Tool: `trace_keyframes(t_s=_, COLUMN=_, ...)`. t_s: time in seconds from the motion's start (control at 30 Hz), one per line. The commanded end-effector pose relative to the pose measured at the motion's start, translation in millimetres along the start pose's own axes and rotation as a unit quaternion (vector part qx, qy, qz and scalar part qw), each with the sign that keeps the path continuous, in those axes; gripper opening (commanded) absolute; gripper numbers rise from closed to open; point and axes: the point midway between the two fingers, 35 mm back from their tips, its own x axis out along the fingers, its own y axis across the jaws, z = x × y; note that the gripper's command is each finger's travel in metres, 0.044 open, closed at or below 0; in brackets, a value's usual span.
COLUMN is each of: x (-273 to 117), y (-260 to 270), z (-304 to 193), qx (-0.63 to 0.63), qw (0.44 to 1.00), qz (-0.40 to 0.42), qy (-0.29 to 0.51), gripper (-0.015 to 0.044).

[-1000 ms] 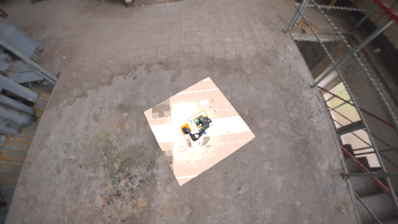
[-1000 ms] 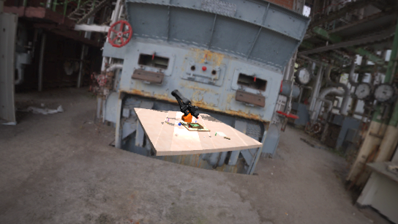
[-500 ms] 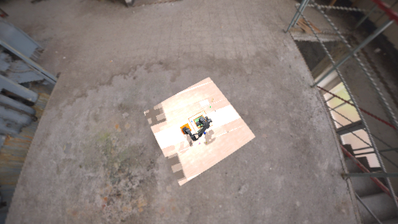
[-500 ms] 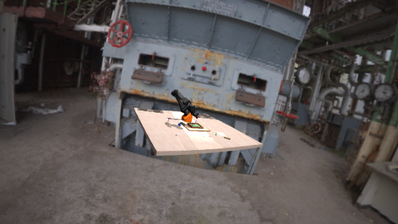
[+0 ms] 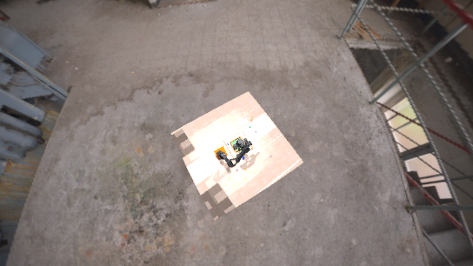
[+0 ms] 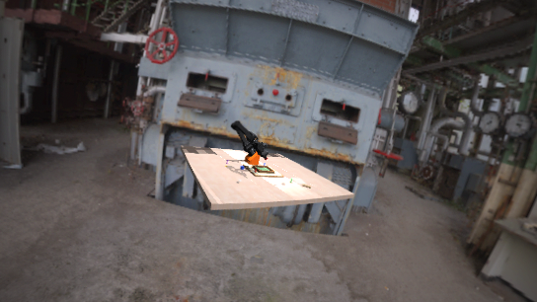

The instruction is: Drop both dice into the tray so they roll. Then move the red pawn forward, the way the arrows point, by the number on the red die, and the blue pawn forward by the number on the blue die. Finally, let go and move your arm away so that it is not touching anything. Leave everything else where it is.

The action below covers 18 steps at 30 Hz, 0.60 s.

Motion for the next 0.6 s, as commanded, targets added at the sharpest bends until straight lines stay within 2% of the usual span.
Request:
trace_keyframes(t_s=0.0, x=0, y=0, z=0, qx=0.0, qw=1.0, qz=0.0, qy=0.0, gripper=0.0184)
trace_keyframes(t_s=0.17, x=-24, y=0, z=28, qx=0.0, qw=1.0, qz=-0.002, qy=-0.003, gripper=0.0315)
trace_keyframes(t_s=0.3, x=-26, y=0, z=30, qx=0.0, qw=1.0, qz=-0.002, qy=-0.003, gripper=0.042)
trace_keyframes(t_s=0.33, x=-26, y=0, z=30, qx=0.0, qw=1.0, qz=-0.002, qy=-0.003, gripper=0.044)
trace_keyframes(t_s=0.4, x=-24, y=0, z=30, qx=0.002, qw=1.0, qz=0.002, qy=0.005, gripper=0.044)
trace_keyframes(t_s=0.47, x=-11, y=3, z=25, qx=0.014, qw=0.997, qz=0.025, qy=0.071, gripper=0.044)
trace_keyframes(t_s=0.57, x=12, y=6, z=15, qx=0.023, qw=0.971, qz=0.043, qy=0.233, gripper=0.044)
